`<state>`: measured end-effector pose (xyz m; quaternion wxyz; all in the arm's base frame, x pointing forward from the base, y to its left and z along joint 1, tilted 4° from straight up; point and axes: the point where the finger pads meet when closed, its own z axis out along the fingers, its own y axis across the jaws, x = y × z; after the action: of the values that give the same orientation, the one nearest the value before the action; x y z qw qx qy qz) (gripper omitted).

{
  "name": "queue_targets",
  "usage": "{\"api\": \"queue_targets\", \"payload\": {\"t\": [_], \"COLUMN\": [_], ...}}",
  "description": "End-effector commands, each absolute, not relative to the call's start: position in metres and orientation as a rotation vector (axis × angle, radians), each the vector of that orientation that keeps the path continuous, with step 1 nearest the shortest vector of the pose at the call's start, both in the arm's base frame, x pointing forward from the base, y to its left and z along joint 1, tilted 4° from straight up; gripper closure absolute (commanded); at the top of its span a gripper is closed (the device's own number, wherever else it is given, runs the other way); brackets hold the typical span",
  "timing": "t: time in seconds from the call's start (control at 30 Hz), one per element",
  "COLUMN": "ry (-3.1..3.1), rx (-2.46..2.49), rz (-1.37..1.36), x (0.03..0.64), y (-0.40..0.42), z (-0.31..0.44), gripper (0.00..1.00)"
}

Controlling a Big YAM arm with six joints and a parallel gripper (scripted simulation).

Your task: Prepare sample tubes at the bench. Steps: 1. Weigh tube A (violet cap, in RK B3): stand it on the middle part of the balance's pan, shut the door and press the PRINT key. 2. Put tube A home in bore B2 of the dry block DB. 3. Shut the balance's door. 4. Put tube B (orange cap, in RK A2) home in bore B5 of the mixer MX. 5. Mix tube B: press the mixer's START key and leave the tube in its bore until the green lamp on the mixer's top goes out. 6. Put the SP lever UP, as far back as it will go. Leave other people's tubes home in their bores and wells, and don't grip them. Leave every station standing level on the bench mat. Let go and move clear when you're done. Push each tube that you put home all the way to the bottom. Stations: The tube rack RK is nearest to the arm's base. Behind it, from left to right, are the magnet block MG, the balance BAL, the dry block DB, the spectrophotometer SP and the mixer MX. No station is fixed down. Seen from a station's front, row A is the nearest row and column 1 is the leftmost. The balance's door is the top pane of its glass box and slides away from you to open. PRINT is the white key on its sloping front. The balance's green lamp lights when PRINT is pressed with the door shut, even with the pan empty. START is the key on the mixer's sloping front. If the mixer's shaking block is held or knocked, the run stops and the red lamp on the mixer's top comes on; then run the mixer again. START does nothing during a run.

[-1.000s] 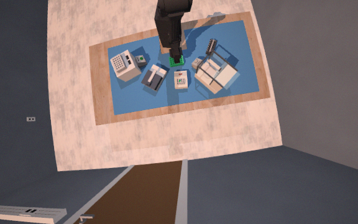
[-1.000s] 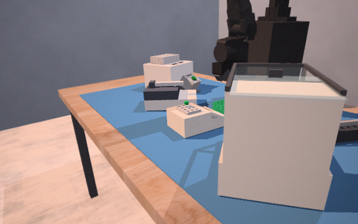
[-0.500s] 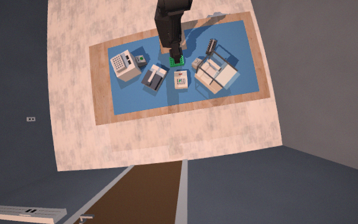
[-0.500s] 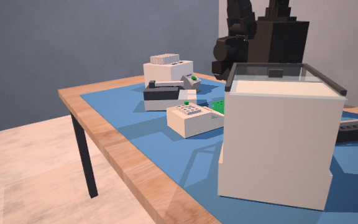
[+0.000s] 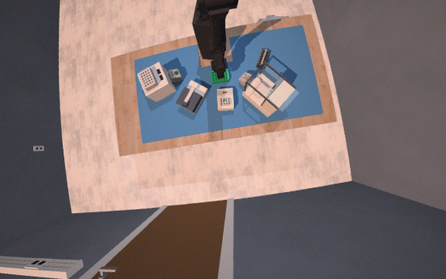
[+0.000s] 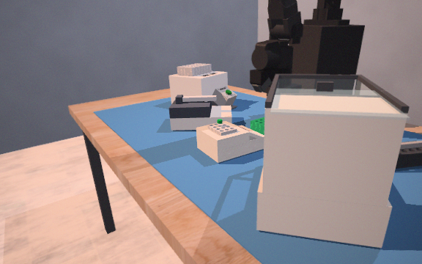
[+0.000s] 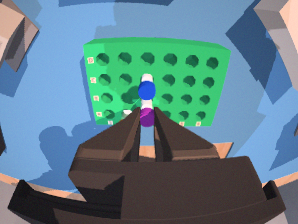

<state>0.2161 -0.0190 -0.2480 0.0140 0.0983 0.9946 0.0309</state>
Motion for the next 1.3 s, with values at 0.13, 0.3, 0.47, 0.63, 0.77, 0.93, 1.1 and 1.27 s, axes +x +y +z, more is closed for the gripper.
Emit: {"api": "queue_targets", "payload": {"t": [0.13,0.3,0.47,0.63,0.77,0.93,1.1,1.27], "ry": [3.112,3.111,3.106,3.112,3.111,3.111,3.117,3.128], "rx": [0.307,0.307,0.306,0.307,0.306,0.306,0.307,0.308], "rz": [0.098,0.098,0.097,0.098,0.098,0.098,0.098,0.099], "x": [0.207,0.208,0.211,0.207,0.207,0.207,0.205,0.200], "y": [-0.015,-0.015,-0.015,-0.015,-0.015,-0.015,-0.015,-0.014], "z": [-0.238,-0.235,-0.234,-0.231,-0.229,-0.227,-0.227,-0.229], "gripper": [0.91,0.91,0.91,0.91,0.91,0.91,0.91,0.91]}}
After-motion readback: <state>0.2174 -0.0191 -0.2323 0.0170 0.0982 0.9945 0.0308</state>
